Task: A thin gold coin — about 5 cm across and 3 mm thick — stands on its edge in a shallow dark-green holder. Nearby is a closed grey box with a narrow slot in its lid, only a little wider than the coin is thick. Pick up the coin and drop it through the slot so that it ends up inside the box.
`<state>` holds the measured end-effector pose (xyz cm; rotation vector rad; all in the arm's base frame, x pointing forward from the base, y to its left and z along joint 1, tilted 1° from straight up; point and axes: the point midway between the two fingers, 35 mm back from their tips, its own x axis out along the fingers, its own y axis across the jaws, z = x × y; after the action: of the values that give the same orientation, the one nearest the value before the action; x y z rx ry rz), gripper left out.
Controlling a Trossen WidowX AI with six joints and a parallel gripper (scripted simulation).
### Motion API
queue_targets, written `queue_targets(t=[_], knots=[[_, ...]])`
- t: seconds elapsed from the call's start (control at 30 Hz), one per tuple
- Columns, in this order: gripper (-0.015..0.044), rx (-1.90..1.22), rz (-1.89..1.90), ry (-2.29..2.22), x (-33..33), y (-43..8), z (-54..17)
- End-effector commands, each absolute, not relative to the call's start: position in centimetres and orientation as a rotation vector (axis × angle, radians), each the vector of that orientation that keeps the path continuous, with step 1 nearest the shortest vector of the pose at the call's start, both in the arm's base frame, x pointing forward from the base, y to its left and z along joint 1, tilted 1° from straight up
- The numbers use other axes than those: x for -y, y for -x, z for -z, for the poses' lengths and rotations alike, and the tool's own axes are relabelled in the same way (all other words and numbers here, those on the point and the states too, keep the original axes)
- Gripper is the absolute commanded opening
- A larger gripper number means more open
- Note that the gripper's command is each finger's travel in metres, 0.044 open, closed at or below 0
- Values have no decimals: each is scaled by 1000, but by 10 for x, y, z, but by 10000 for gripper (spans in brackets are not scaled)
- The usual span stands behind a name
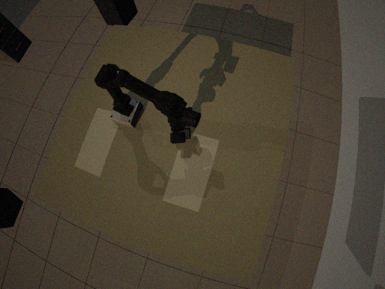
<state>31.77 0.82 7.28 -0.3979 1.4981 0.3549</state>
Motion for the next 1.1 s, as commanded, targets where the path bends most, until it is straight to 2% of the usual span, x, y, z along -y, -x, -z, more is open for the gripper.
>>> queue_targets(t=[0.0,0.63,0.83,1.07], knots=[[0,-1502,-356,398,-8,-317,-70],[0,-1502,-355,397,-8,-317,-64],[157,-1498,-354,397,-8,-318,-66],[161,-1498,-354,397,-8,-318,-66]])
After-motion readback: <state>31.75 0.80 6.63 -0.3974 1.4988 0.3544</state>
